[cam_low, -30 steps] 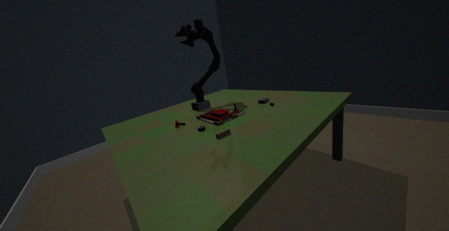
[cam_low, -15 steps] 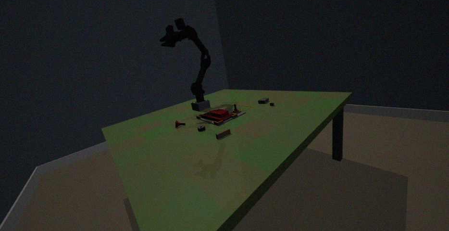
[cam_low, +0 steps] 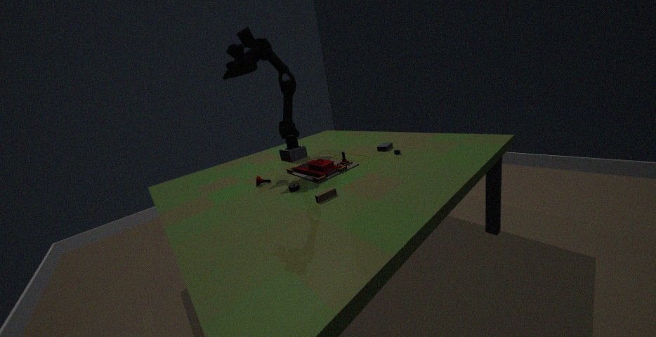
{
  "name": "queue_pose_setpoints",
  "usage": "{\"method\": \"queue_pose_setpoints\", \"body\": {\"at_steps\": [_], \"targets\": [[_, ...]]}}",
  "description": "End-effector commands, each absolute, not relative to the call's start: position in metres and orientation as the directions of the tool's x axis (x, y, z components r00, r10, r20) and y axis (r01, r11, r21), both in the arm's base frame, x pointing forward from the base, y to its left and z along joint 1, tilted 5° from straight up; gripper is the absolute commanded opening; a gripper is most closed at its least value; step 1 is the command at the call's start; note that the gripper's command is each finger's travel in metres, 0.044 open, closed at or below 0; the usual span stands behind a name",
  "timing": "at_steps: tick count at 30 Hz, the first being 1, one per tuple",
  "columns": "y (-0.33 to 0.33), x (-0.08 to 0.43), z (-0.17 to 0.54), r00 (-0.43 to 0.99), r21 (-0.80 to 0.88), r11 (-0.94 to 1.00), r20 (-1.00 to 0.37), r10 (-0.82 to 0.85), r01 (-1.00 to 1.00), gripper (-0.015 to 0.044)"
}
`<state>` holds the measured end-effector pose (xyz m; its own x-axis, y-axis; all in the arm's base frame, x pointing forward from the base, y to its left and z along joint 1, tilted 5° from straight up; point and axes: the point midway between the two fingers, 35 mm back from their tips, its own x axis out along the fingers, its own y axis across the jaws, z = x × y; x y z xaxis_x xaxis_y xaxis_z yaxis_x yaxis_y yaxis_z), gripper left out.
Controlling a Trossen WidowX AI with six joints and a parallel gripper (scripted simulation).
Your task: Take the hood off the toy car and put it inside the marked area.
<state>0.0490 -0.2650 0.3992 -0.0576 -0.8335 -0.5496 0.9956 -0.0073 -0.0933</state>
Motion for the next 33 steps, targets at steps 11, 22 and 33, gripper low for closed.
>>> {"method": "queue_pose_setpoints", "body": {"at_steps": [11, 22, 33], "targets": [[-0.285, 0.19, 0.288, 0.175, -0.17, 0.508, -0.808, -0.562, 0.845, 0.044], [-0.231, 0.28, 0.186, 0.164, -0.143, 0.823, -0.947, -0.275, 0.55, 0.044], [-0.139, 0.338, 0.075, 0.004, 0.016, 0.991, -1.0, 0.016, 0.13, 0.044]]}}
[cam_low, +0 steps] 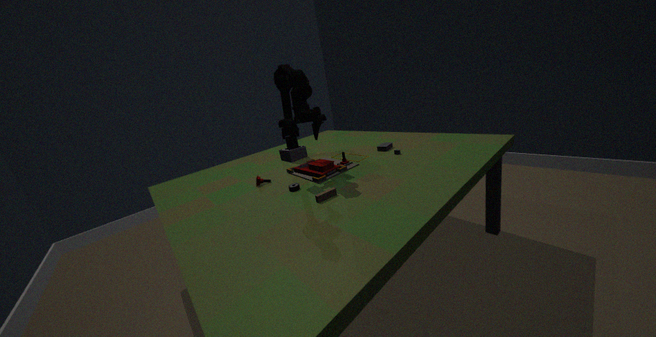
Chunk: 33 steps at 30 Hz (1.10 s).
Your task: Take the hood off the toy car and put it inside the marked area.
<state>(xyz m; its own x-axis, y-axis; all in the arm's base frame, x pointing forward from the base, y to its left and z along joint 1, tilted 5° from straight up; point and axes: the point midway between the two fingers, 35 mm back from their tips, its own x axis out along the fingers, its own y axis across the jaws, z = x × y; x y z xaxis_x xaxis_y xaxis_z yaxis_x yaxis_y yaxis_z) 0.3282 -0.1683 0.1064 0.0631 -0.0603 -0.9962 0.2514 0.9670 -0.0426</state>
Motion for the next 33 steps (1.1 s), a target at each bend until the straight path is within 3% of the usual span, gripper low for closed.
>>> {"method": "queue_pose_setpoints", "body": {"at_steps": [1, 33], "targets": [[-0.131, 0.34, 0.067, -0.015, 0.034, 0.995, -0.999, 0.035, 0.097, 0.044], [-0.123, 0.342, 0.041, -0.03, 0.048, 0.996, -0.998, 0.05, 0.072, 0.044]]}}
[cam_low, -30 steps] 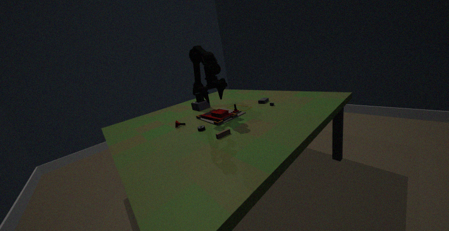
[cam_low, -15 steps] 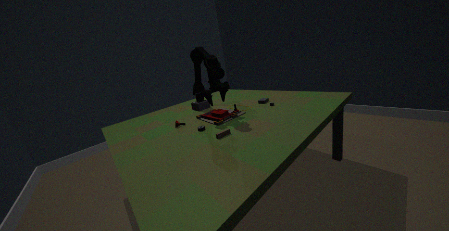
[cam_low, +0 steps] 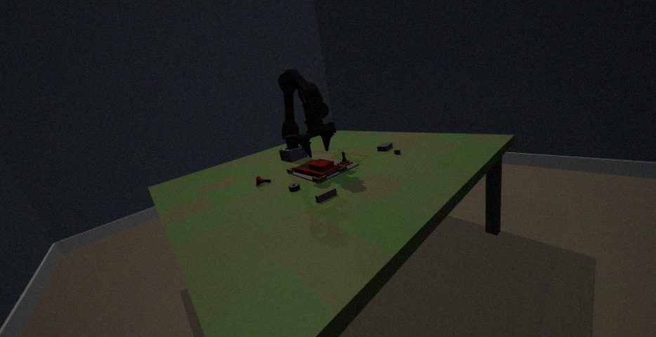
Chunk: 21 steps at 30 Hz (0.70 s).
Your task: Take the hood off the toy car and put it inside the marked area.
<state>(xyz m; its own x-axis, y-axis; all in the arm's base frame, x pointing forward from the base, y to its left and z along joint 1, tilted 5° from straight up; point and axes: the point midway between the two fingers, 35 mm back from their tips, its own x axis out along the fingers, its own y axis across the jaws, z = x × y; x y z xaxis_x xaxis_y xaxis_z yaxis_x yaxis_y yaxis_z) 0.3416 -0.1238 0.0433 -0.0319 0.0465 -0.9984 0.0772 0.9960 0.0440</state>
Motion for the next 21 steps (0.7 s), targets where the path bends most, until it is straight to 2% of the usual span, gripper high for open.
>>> {"method": "queue_pose_setpoints", "body": {"at_steps": [1, 21], "targets": [[-0.123, 0.342, 0.04, -0.03, 0.048, 0.996, -0.998, 0.05, 0.072, 0.044], [-0.122, 0.341, 0.024, -0.03, 0.048, 0.996, -0.998, 0.05, 0.072, 0.044]]}}
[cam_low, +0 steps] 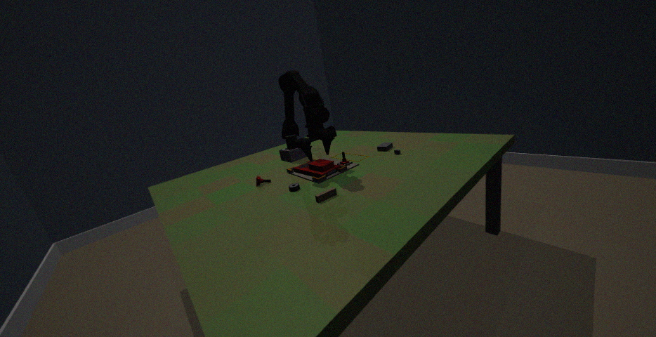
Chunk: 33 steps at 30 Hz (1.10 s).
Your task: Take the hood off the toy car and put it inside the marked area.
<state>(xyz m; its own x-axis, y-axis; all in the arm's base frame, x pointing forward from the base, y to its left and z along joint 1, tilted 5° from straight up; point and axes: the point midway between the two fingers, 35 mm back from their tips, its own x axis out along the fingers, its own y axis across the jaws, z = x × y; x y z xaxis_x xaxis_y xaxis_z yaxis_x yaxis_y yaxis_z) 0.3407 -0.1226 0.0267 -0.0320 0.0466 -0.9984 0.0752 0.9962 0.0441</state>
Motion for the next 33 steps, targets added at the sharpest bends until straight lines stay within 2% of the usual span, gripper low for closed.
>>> {"method": "queue_pose_setpoints", "body": {"at_steps": [1, 33], "targets": [[-0.122, 0.341, 0.023, -0.03, 0.048, 0.996, -0.998, 0.05, 0.072, 0.044], [-0.12, 0.338, 0.004, -0.03, 0.048, 0.996, -0.998, 0.05, 0.072, 0.044]]}}
